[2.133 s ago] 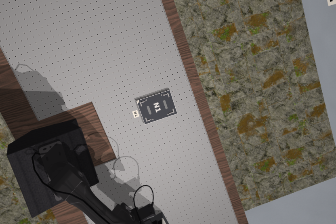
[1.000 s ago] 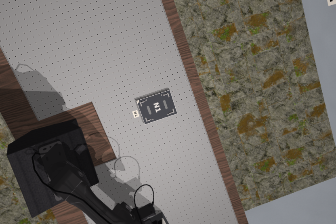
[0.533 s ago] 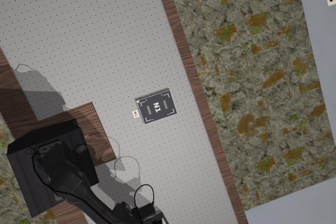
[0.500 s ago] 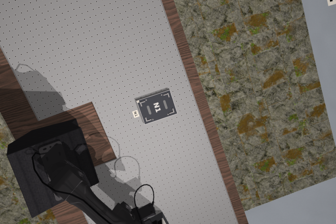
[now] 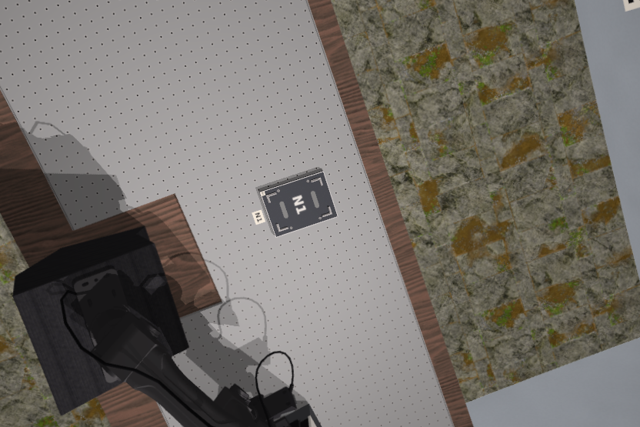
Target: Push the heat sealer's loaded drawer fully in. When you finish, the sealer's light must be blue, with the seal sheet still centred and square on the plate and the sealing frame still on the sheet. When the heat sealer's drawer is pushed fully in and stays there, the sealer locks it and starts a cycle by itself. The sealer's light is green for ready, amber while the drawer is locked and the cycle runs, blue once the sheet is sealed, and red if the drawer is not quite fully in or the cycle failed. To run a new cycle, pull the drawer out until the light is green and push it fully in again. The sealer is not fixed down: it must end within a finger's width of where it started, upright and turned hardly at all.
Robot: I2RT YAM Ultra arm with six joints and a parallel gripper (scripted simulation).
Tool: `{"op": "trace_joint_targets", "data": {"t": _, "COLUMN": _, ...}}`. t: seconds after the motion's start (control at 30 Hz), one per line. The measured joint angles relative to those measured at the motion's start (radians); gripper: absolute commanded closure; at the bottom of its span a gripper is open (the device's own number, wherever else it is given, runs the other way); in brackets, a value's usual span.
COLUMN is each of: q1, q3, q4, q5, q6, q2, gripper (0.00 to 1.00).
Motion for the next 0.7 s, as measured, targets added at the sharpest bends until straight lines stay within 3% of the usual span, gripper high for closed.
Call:
{"op": "trace_joint_targets", "data": {"t": 0.27, "q1": 0.0, "q3": 0.0, "q4": 0.0, "q5": 0.0, "q6": 0.0, "q2": 0.0, "gripper": 1.0}}
{"op": "trace_joint_targets", "data": {"t": 0.3, "q1": 0.0, "q3": 0.0, "q4": 0.0, "q5": 0.0, "q6": 0.0, "q2": 0.0, "gripper": 0.7}}
{"op": "trace_joint_targets", "data": {"t": 0.7, "q1": 0.0, "q3": 0.014, "q4": -0.007, "q5": 0.01, "q6": 0.0, "q2": 0.007, "gripper": 0.7}}
